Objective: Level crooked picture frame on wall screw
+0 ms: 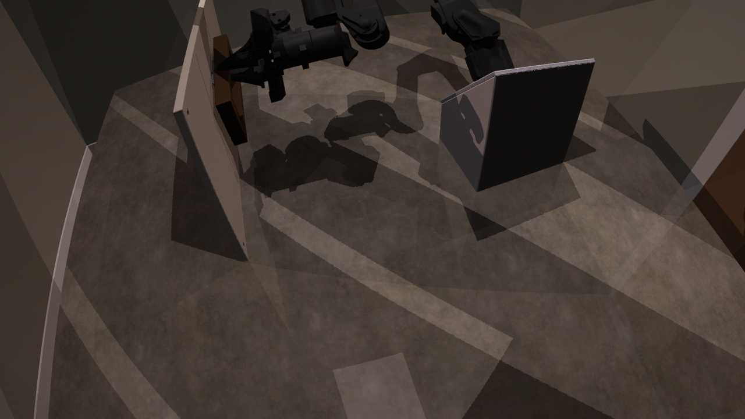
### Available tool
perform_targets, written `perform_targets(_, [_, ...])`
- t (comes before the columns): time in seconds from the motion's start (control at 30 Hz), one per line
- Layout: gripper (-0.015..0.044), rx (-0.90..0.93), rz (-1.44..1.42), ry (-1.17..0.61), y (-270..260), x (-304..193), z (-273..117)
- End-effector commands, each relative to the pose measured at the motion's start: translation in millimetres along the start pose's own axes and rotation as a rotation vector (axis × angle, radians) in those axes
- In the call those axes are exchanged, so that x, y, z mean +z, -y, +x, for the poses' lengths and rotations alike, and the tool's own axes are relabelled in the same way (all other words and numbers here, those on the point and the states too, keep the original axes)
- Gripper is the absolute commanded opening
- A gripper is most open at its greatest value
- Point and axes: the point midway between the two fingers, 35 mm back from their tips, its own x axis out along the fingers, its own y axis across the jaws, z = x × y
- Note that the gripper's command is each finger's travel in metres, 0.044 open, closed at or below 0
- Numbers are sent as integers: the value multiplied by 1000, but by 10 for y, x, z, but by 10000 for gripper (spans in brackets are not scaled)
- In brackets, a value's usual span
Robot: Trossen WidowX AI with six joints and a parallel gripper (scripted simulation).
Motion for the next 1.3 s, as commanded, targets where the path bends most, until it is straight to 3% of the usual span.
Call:
perform_targets(0.0, [0,17,-4,1,-37,13,6])
perform_targets(1.27, [0,17,-4,2,-31,70,7])
